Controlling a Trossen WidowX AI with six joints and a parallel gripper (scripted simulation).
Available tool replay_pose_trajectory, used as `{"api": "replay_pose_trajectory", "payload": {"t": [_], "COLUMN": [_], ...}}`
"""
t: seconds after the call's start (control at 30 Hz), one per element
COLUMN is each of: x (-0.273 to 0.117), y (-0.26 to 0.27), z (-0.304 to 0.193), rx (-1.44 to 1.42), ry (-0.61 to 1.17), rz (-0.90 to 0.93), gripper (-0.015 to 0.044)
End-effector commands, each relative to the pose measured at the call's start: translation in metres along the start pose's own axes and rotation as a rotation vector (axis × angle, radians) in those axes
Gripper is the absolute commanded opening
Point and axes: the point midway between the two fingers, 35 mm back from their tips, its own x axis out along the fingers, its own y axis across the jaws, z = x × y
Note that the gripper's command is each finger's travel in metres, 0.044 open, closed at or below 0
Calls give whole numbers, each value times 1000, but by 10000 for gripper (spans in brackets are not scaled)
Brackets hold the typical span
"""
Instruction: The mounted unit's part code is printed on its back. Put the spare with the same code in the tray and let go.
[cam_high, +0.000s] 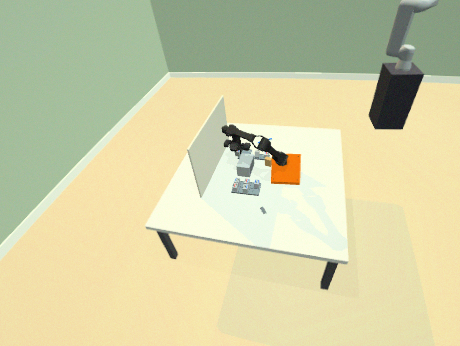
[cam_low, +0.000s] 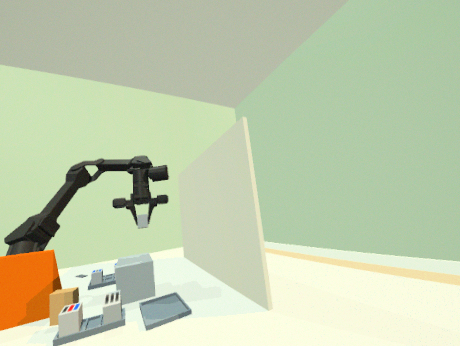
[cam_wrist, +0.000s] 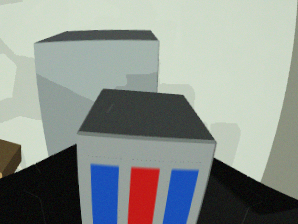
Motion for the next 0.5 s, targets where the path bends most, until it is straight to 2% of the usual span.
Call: {"api": "replay_pose_trajectory", "payload": {"t": [0.0, 0.47], "x": [1, 10], "y": [-10, -34], "z": [-21, -95], "rx": [-4, 1], "ry": [5, -13], "rz": [3, 10], "gripper": [0, 0]}}
